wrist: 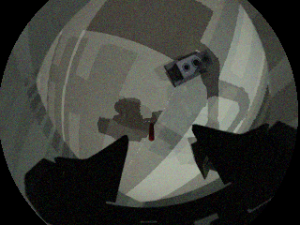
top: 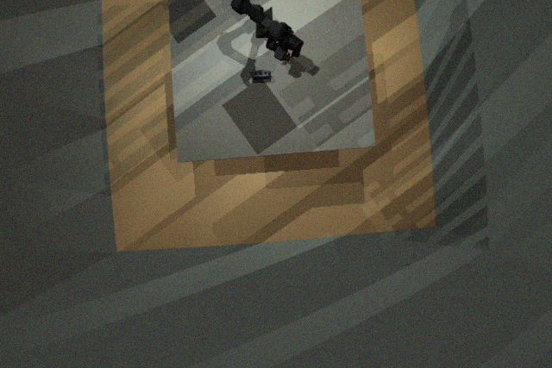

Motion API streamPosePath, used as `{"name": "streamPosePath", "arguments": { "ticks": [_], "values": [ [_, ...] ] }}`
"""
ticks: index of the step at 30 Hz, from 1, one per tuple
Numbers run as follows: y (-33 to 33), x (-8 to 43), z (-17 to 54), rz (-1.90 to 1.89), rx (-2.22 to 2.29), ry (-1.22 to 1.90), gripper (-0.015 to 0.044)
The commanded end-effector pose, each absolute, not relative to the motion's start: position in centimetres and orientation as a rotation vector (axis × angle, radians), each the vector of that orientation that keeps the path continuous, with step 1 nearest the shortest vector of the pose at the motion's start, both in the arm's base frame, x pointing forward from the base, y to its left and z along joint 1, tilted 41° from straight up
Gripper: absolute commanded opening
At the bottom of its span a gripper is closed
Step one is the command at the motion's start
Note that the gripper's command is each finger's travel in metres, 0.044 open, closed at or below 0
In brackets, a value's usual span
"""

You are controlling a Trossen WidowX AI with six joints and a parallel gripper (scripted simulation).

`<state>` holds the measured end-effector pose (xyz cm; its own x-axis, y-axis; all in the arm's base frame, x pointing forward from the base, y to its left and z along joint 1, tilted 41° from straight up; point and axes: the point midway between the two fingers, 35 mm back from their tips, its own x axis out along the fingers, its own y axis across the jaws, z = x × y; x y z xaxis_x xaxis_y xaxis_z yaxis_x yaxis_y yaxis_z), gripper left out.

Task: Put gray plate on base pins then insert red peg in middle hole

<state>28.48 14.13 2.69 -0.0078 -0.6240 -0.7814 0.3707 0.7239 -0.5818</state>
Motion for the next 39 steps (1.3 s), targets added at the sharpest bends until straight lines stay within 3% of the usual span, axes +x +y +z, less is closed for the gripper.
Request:
{"name": "streamPosePath", "arguments": {
  "ticks": [1,39],
  "values": [
    [16.6,24.3,-0.9,-1.241,0.28,1.03,0.044],
    [13.7,24.1,-4.2,-1.245,0.285,1.024,0.044]
  ]
}}
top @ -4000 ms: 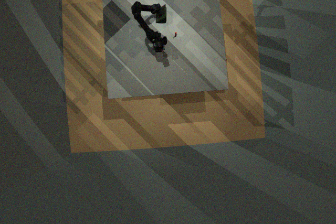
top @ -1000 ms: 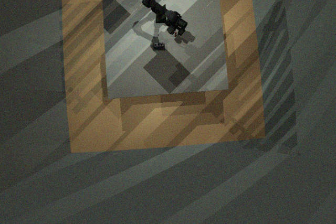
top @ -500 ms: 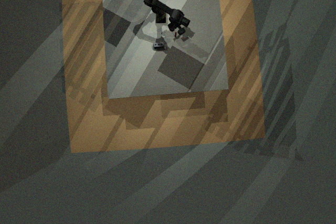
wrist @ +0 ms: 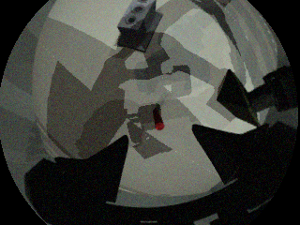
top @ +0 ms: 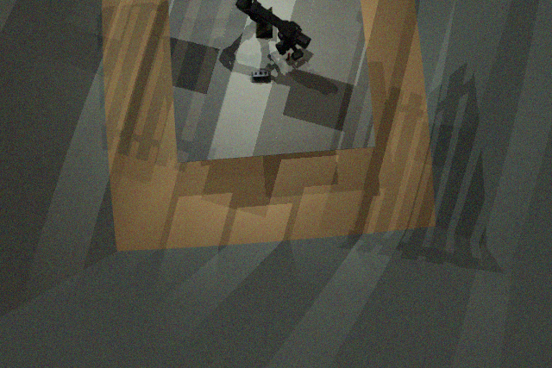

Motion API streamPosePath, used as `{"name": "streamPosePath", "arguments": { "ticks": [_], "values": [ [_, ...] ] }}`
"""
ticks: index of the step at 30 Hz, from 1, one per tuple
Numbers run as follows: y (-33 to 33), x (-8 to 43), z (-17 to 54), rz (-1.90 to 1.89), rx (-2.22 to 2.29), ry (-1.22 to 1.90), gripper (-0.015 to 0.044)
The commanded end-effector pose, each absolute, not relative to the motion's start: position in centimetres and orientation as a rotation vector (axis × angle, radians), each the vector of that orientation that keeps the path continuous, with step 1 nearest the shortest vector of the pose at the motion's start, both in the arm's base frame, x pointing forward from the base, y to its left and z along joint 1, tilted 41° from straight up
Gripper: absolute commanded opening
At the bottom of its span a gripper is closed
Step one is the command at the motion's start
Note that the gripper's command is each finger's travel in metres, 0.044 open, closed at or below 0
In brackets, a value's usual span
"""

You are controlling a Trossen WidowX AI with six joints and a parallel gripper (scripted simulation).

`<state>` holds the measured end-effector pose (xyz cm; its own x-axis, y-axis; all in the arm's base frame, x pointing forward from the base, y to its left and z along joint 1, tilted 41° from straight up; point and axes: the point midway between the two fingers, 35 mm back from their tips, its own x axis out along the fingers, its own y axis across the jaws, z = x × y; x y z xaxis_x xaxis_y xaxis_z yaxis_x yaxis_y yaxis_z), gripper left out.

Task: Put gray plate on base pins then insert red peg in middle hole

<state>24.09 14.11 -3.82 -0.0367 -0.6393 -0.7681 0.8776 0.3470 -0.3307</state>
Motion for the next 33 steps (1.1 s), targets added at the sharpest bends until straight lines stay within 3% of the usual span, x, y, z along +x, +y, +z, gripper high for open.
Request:
{"name": "streamPosePath", "arguments": {
  "ticks": [1,33],
  "values": [
    [13.6,24.1,-4.3,-1.245,0.285,1.024,0.044],
    [10.3,23.8,-8.1,-1.246,0.284,1.023,0.044]
  ]
}}
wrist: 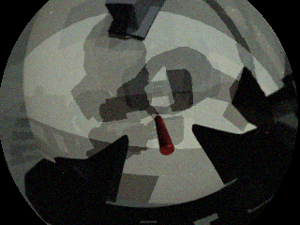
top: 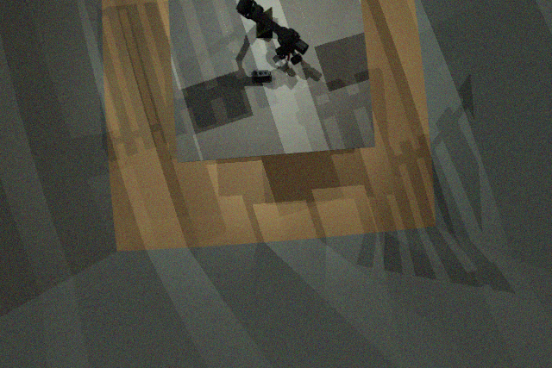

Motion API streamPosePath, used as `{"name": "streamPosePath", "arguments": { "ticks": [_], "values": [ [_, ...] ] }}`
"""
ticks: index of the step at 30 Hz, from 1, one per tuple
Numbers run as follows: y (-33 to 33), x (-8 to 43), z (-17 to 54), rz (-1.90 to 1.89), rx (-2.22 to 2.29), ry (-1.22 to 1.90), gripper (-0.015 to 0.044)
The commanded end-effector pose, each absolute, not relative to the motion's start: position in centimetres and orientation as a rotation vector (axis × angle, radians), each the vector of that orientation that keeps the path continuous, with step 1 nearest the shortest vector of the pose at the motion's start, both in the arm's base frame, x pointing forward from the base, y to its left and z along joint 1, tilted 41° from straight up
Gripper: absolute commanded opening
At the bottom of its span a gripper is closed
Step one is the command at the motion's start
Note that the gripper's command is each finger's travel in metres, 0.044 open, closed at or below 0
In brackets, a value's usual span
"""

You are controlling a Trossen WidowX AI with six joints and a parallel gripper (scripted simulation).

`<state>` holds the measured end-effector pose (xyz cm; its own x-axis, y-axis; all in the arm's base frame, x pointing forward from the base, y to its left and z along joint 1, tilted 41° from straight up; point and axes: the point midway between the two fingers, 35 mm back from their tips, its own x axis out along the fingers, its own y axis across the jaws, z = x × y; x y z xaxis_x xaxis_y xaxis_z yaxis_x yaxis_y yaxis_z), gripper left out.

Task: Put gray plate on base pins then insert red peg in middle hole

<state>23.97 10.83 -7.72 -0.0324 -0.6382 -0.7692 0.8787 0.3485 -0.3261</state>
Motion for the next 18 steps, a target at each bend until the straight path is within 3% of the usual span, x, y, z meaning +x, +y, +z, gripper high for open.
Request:
{"name": "streamPosePath", "arguments": {
  "ticks": [1,17,18],
  "values": [
    [10.28,23.79,-8.16,-1.246,0.284,1.023,0.044],
    [10.28,23.79,-8.16,-1.246,0.284,1.023,0.002],
    [10.28,23.79,-8.16,-1.246,0.284,1.023,0.0013]
  ]
}}
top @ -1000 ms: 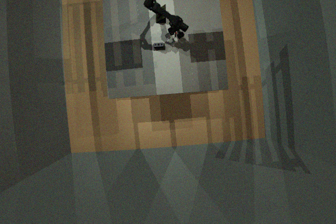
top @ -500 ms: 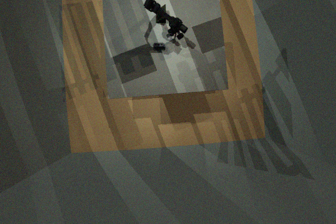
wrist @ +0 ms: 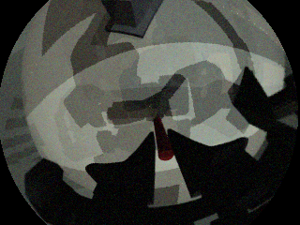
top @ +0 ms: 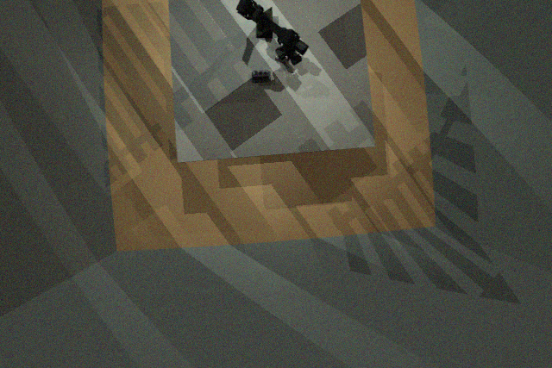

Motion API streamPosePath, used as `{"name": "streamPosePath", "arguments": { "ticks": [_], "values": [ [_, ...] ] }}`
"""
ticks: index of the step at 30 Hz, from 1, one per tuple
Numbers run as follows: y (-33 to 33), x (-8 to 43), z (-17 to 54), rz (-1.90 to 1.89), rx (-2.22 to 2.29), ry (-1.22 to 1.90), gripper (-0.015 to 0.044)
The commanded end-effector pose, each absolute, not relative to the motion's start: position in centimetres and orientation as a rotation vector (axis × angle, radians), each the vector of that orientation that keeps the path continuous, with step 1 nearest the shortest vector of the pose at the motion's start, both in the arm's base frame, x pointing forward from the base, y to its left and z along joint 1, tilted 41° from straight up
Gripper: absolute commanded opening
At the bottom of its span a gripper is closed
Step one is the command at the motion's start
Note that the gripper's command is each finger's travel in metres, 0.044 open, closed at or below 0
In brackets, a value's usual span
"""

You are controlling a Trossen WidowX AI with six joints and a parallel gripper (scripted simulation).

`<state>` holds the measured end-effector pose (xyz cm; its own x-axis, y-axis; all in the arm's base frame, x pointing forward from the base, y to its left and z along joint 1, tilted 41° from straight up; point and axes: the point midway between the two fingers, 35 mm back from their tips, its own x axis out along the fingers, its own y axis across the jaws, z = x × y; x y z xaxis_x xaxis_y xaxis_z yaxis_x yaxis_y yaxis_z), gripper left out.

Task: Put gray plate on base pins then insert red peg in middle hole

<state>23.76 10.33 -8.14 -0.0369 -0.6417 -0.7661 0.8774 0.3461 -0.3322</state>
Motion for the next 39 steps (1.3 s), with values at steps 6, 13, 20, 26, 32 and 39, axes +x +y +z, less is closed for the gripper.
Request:
{"name": "streamPosePath", "arguments": {
  "ticks": [6,13,20,26,32,39],
  "values": [
    [10.3,23.8,-8.2,-1.246,0.284,1.023,0.0],
    [11.0,24.0,-7.5,-1.245,0.285,1.023,0.0],
    [12.6,24.3,-5.9,-1.244,0.286,1.025,0.0],
    [13.9,24.4,-4.5,-1.244,0.286,1.025,0.0],
    [15.1,24.6,-3.0,-1.244,0.286,1.026,0.0],
    [15.1,24.6,-2.8,-1.247,0.274,1.027,0.0]
  ]
}}
